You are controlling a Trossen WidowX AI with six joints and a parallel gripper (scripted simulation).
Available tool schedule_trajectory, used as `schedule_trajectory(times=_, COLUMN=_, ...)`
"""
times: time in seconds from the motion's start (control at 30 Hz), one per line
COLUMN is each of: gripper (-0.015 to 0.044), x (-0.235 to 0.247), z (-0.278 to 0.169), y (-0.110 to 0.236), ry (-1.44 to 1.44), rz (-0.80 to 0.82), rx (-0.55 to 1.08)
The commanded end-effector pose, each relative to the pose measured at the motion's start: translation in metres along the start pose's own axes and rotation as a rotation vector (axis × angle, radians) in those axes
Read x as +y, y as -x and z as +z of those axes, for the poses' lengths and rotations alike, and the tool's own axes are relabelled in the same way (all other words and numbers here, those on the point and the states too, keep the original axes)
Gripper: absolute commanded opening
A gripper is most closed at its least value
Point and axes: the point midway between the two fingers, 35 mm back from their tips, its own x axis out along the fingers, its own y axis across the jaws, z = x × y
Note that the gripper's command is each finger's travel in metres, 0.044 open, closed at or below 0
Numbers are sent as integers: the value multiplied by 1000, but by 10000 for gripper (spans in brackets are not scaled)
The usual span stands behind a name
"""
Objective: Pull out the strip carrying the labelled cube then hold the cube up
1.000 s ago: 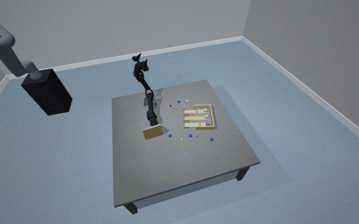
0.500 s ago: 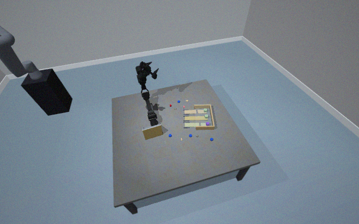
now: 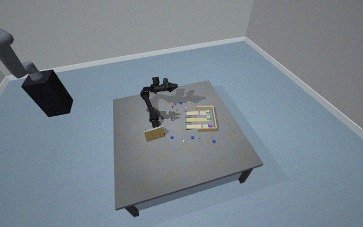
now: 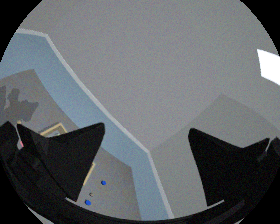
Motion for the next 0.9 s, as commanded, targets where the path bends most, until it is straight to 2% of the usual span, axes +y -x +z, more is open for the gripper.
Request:
schedule_trajectory(times=0.0, gripper=400, x=40, z=-54, y=-33, ry=-206, rz=155, rx=98)
schedule_trajectory(times=0.23, gripper=400, x=116, z=-130, y=-57, ry=-489, rz=362, rx=293)
schedule_trajectory(times=0.47, gripper=400, x=198, z=-197, y=-51, ry=-737, rz=528, rx=536)
schedule_trajectory(times=0.87, gripper=400, x=205, z=-202, y=-49, ry=-757, rz=540, rx=560)
